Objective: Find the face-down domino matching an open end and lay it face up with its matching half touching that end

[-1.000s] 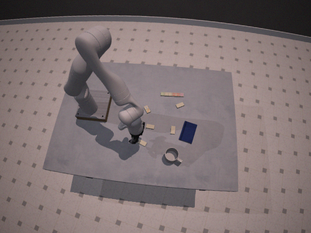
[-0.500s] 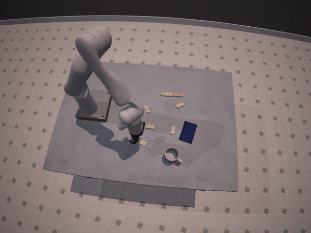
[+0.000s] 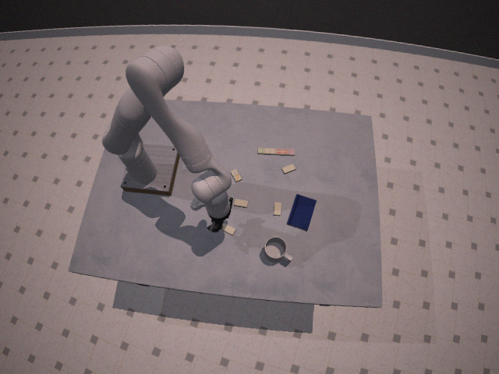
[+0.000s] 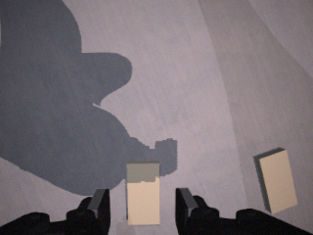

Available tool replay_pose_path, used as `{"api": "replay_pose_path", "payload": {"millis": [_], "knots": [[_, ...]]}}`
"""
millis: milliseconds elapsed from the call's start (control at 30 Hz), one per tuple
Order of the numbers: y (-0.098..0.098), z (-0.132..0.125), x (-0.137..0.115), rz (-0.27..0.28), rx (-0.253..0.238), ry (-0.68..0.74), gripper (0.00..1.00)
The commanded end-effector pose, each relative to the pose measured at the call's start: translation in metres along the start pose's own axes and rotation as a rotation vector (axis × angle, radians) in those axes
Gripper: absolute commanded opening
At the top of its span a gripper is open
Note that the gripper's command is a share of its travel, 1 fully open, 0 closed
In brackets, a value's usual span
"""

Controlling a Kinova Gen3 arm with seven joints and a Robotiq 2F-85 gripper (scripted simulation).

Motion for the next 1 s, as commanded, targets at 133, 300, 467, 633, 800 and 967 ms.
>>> {"api": "replay_pose_path", "payload": {"millis": [133, 300, 467, 633, 800, 967], "knots": [[0.011, 0.0, 0.001, -0.002, 0.0, 0.0, 0.47], [0.021, 0.0, 0.001, -0.002, 0.0, 0.0, 0.47], [0.032, 0.0, 0.001, -0.002, 0.0, 0.0, 0.47], [0.042, 0.001, 0.001, -0.002, 0.0, 0.0, 0.47], [0.047, 0.001, 0.001, -0.002, 0.0, 0.0, 0.47], [0.053, 0.001, 0.001, -0.002, 0.0, 0.0, 0.47]]}}
Point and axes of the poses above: the point where the finger pads meet when closed, its own y axis out along the fingers, its own z axis across the jaws, x = y × z, the point moved 2 cm from there along -y, back along the fingers, and after that the axes turned 6 degrees about -y, right-handed, at the moved point
